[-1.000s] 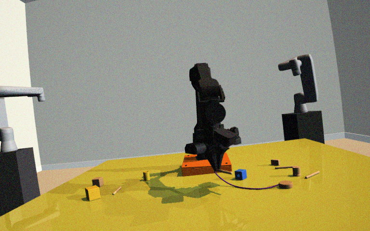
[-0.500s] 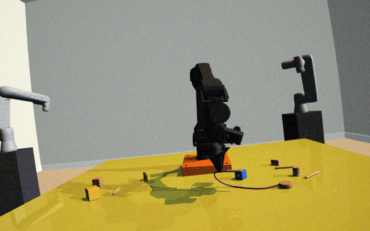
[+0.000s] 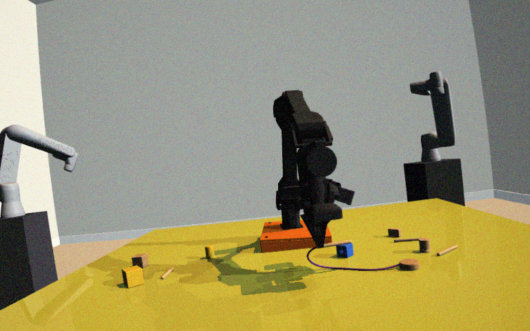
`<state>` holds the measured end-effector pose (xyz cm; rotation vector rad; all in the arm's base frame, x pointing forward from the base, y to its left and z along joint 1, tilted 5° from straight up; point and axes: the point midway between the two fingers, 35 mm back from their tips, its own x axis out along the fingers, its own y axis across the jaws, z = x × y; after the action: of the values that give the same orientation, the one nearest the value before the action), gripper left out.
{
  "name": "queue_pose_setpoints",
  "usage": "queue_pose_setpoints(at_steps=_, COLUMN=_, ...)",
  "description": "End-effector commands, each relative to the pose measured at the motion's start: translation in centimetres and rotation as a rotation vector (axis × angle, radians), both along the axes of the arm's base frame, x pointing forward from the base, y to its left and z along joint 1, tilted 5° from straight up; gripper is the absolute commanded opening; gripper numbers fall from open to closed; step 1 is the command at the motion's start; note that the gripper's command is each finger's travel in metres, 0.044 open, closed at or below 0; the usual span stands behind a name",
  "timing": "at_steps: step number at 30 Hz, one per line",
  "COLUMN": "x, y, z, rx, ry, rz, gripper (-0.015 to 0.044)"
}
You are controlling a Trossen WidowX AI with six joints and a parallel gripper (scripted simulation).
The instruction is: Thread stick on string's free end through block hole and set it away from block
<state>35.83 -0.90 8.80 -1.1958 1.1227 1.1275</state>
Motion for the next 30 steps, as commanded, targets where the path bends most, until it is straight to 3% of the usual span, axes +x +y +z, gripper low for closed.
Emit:
queue_pose_setpoints(at_steps=1, x=0.6, y=0.2, z=0.1, rx=-0.020, ry=-0.009, rz=0.162, gripper=0.0000)
queue_pose_setpoints(at_steps=15, x=1.7, y=0.9, z=0.1, rx=-0.071, ry=-0.031, rz=0.664, gripper=0.0000)
queue_pose_setpoints(at_steps=30, x=2.3, y=0.5, z=0.1, rx=-0.074, ry=-0.032, rz=0.688, gripper=0.0000)
